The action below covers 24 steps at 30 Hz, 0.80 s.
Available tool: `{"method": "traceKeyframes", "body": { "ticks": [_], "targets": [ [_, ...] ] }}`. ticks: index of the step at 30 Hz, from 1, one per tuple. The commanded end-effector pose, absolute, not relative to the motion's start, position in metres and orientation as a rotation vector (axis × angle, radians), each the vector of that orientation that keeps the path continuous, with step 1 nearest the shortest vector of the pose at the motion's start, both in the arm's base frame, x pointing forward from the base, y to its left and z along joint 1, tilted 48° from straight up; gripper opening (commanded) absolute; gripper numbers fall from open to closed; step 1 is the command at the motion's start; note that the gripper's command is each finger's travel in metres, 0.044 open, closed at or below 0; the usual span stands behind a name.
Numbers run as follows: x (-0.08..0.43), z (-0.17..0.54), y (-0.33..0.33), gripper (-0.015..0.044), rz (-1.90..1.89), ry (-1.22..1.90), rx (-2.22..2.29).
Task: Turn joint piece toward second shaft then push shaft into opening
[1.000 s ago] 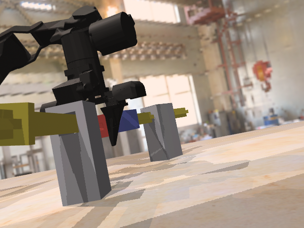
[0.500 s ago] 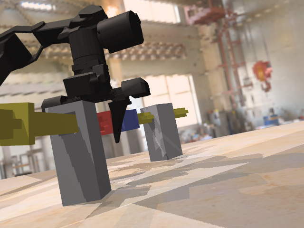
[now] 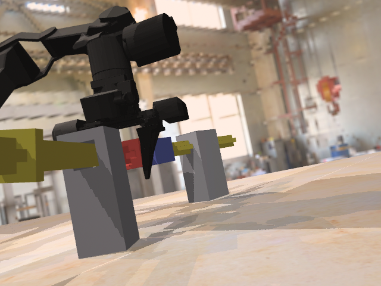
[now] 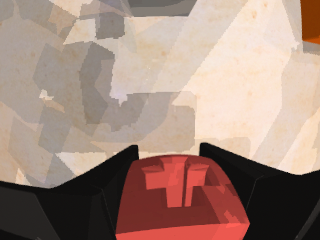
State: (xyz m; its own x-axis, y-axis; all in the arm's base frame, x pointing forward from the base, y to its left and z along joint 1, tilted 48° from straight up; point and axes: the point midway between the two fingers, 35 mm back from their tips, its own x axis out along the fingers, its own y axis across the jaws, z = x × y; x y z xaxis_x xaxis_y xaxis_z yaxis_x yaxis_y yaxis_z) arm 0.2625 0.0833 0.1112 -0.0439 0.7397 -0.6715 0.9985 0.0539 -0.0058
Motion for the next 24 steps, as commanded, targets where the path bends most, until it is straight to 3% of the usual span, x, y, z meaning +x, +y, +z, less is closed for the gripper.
{"method": "traceKeyframes", "body": {
  "ticks": [1,6,11,14,24],
  "targets": [
    [0.2625,0.1112,0.0833,0.0,-0.676,1.837,1.737],
    [0.2625,0.1112,0.0833,0.0,-0.676,1.837,1.737],
    [0.2625,0.1112,0.0833,0.0131,-0.676,1.837,1.737],
    [0.2625,0.1112,0.0833,0.0147,-0.676,1.837,1.737],
    [0.2625,0.1112,0.0833,0.0409,-0.676,1.837,1.737]
  ]
}}
